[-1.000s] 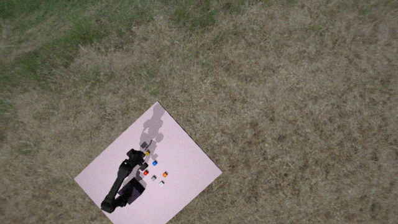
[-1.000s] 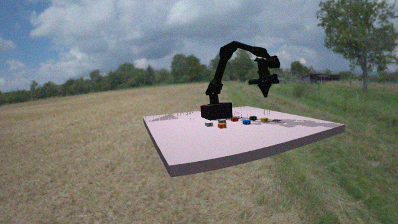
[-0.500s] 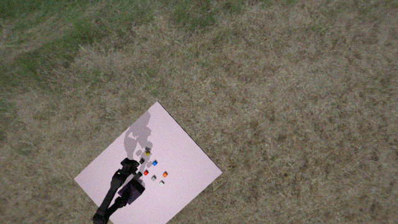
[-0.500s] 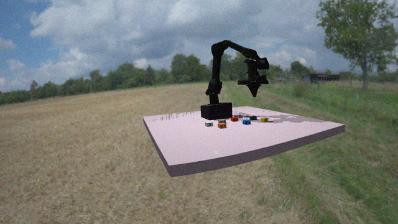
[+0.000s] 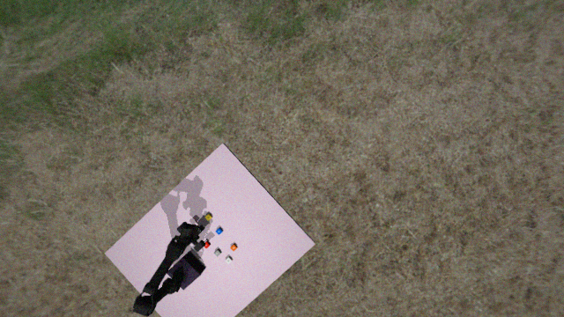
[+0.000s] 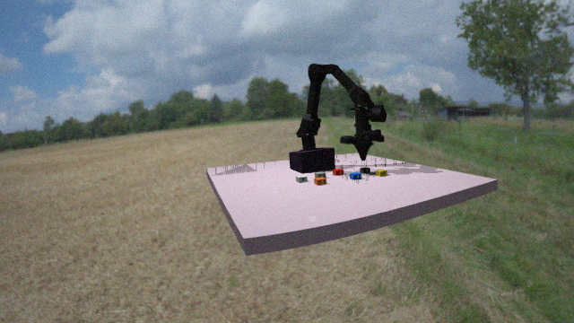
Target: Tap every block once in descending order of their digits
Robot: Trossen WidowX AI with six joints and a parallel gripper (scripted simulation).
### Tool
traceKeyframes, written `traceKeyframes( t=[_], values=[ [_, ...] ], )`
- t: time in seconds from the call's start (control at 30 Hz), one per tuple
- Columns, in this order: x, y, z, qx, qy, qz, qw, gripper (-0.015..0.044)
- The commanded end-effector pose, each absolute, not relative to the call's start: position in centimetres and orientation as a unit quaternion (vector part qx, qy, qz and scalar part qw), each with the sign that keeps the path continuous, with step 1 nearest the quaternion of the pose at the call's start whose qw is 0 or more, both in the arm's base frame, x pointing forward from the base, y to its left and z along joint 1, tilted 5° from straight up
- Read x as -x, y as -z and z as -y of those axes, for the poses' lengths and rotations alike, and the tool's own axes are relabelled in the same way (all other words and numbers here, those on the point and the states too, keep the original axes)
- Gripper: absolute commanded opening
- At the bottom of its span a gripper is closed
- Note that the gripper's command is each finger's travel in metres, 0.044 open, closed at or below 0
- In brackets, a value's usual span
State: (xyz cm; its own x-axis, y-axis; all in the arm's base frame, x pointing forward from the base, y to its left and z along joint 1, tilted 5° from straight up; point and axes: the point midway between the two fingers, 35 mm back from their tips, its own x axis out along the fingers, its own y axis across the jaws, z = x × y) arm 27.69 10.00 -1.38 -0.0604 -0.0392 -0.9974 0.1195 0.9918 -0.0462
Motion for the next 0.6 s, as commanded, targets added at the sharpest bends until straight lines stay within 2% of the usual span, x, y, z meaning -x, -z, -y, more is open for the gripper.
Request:
traceKeyframes(
  t=[0.0,0.57],
  values=[
    [-27.8,2.0,-10.1,-0.033,0.056,-0.721,0.690,0.0020],
    [-27.7,4.5,-10.0,-0.033,0.056,-0.721,0.690,0.0020]
  ],
)
